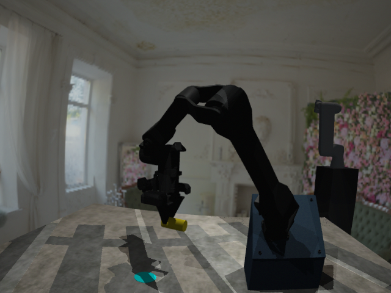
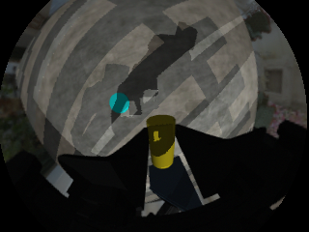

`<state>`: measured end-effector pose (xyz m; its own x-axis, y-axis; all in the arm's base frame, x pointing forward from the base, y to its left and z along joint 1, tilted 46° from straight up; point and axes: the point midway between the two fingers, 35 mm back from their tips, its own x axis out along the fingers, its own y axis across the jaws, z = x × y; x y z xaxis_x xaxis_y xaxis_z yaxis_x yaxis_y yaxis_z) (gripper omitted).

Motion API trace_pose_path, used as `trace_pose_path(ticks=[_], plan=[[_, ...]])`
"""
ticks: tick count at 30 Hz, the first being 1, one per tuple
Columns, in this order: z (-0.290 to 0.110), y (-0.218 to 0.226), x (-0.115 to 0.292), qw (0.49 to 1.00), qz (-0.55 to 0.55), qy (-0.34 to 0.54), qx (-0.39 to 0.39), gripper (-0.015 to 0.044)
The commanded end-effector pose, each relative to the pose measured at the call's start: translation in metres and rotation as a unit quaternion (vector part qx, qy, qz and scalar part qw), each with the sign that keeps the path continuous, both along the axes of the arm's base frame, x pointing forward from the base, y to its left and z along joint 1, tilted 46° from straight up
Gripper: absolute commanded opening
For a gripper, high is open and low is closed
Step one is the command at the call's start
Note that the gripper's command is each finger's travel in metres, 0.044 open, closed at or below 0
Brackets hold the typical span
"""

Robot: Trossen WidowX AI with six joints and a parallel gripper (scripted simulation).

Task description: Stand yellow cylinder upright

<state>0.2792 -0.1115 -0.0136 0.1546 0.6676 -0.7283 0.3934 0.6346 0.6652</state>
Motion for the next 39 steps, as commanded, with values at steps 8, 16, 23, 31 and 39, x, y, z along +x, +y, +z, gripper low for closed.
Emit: trace_pose_path(ticks=[8, 16, 23, 31, 39], plan=[[0.023, 0.015, 0.022, 1.000, -0.019, 0.012, 0.008, 0.0105], [0.039, 0.029, 0.036, 0.999, -0.030, 0.023, 0.016, 0.0105], [0.054, 0.042, 0.048, 0.998, -0.039, 0.032, 0.023, 0.0105], [0.059, 0.049, 0.053, 0.998, -0.042, 0.037, 0.022, 0.0105], [0.049, 0.051, 0.053, 0.999, -0.040, 0.034, -0.003, 0.0105]])
